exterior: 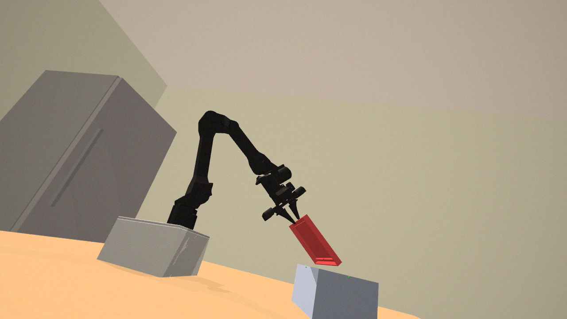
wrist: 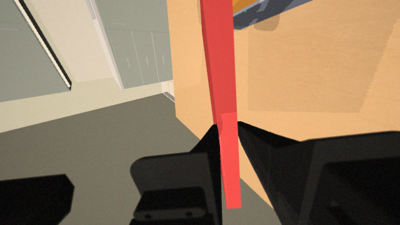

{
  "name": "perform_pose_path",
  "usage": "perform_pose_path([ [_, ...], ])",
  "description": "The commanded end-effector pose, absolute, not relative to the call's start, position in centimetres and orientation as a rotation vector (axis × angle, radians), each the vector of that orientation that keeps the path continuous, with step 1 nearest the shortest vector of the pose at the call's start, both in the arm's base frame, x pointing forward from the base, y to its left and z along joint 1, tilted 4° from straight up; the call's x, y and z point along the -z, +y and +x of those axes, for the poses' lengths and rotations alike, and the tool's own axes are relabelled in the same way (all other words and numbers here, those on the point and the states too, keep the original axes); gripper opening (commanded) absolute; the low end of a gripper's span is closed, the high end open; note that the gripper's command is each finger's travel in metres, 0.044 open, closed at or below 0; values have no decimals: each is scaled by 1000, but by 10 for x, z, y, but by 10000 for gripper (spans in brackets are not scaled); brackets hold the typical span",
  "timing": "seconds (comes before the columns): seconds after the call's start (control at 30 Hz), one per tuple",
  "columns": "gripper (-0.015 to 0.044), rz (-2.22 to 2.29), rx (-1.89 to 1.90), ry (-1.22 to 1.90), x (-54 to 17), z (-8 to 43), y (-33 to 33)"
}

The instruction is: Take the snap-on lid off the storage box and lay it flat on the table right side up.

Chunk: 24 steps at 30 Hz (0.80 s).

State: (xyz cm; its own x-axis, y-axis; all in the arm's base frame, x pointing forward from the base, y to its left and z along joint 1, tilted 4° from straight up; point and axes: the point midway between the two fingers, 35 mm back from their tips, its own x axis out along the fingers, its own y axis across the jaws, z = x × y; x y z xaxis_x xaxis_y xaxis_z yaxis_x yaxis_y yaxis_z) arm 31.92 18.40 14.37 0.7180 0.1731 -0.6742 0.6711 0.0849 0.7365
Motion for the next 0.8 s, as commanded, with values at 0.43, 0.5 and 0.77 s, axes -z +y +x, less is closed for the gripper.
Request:
perform_pose_path([
  [0.43, 0, 1483, 421, 723, -151, 311, 218],
  [0.5, 0, 1483, 421, 723, -151, 310, 222],
  [0.77, 0, 1484, 421, 724, -152, 306, 233],
])
